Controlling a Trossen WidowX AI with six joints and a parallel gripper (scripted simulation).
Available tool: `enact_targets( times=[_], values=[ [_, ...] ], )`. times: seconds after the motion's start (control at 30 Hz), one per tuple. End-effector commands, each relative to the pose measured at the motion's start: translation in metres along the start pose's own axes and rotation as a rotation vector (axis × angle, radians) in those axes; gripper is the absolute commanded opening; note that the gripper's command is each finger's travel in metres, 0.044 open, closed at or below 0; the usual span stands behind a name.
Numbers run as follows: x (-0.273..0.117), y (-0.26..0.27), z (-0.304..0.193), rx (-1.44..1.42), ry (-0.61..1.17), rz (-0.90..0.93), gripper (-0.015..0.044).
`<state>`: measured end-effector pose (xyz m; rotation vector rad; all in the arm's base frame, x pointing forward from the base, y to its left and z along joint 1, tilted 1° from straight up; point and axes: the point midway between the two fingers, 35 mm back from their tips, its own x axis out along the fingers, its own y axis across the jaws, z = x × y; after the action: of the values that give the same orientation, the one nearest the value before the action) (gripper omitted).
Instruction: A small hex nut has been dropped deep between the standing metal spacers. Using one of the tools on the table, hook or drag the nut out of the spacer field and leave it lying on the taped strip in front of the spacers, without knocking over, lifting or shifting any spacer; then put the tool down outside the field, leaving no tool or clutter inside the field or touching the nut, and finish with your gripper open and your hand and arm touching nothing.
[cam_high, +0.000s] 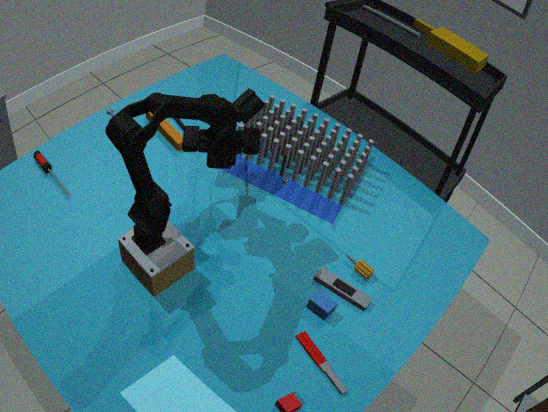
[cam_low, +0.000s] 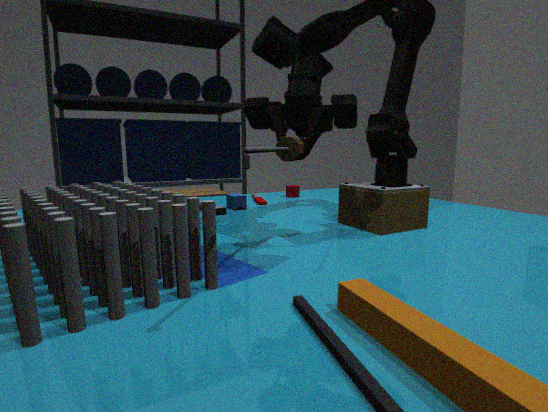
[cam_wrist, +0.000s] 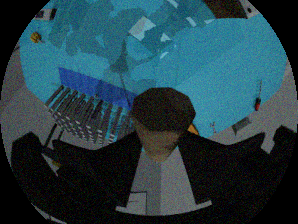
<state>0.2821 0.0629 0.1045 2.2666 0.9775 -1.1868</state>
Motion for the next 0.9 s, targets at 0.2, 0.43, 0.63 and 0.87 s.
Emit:
enact_targets(
  times=[0.2, 0.43, 0.63, 0.87],
  values=[
    [0.014, -0.035, -0.029, -0.115, 0.008, -0.076, 0.0],
    [0.022, -0.064, -0.046, -0.197, 0.011, -0.135, 0.0],
    [0.028, -0.091, -0.059, -0.268, 0.014, -0.185, 0.0],
    [0.033, -0.126, -0.071, -0.35, 0.017, -0.244, 0.0]
  ],
)
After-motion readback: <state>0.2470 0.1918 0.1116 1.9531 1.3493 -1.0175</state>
